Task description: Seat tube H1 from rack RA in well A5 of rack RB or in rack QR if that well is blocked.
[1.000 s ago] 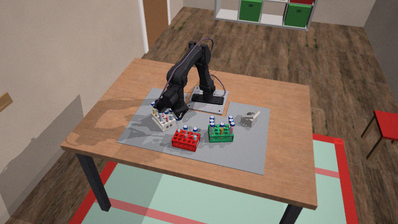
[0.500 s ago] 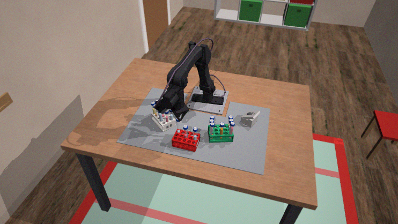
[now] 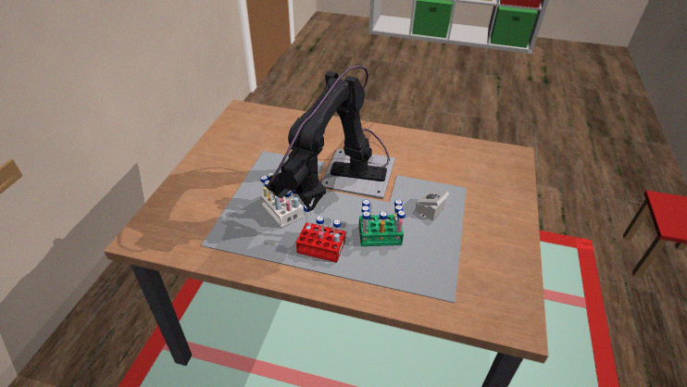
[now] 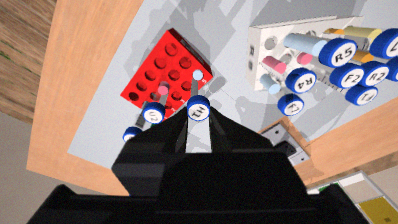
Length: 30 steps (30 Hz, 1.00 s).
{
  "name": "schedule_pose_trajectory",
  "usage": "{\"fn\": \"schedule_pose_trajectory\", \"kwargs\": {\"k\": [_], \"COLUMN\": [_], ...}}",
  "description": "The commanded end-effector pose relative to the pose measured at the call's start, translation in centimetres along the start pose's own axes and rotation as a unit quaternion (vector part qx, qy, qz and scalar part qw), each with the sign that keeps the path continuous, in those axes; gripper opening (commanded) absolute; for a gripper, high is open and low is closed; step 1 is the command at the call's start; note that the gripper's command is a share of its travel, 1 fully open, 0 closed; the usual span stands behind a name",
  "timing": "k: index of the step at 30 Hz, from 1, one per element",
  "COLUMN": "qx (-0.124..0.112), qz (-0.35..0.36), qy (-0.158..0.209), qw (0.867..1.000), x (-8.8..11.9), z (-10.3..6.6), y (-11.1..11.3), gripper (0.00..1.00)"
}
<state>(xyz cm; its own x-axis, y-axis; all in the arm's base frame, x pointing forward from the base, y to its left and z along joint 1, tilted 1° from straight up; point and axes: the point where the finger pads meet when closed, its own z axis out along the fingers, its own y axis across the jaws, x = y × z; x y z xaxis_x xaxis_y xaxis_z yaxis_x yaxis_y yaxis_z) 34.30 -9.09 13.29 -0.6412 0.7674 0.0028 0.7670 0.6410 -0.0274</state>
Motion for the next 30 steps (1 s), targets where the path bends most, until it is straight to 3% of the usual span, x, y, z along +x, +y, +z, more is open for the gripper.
{"fn": "schedule_pose_trajectory", "kwargs": {"k": [1,4,5,9,21,22,25,30], "qx": [-0.013,-0.013,-0.025,-0.013,-0.013,-0.025,-0.013,-0.013], "qz": [-0.001,-0.001,-0.001,-0.001,-0.001,-0.001,-0.001,-0.001], "qy": [-0.016,-0.017,-0.033,-0.016,-0.016,-0.033,-0.015,-0.015], "qw": [1.0,1.0,0.999,1.0,1.0,0.999,1.0,1.0], "x": [0.1,0.1,-0.7,0.1,0.0,-0.8,0.0,0.0], "z": [-0.7,-0.7,-1.7,-0.4,0.1,-1.0,0.3,0.6], "y": [0.3,0.3,0.8,0.2,0.2,0.7,0.1,0.1], "gripper": [0.0,0.0,0.0,0.0,0.0,0.0,0.0,0.0]}}
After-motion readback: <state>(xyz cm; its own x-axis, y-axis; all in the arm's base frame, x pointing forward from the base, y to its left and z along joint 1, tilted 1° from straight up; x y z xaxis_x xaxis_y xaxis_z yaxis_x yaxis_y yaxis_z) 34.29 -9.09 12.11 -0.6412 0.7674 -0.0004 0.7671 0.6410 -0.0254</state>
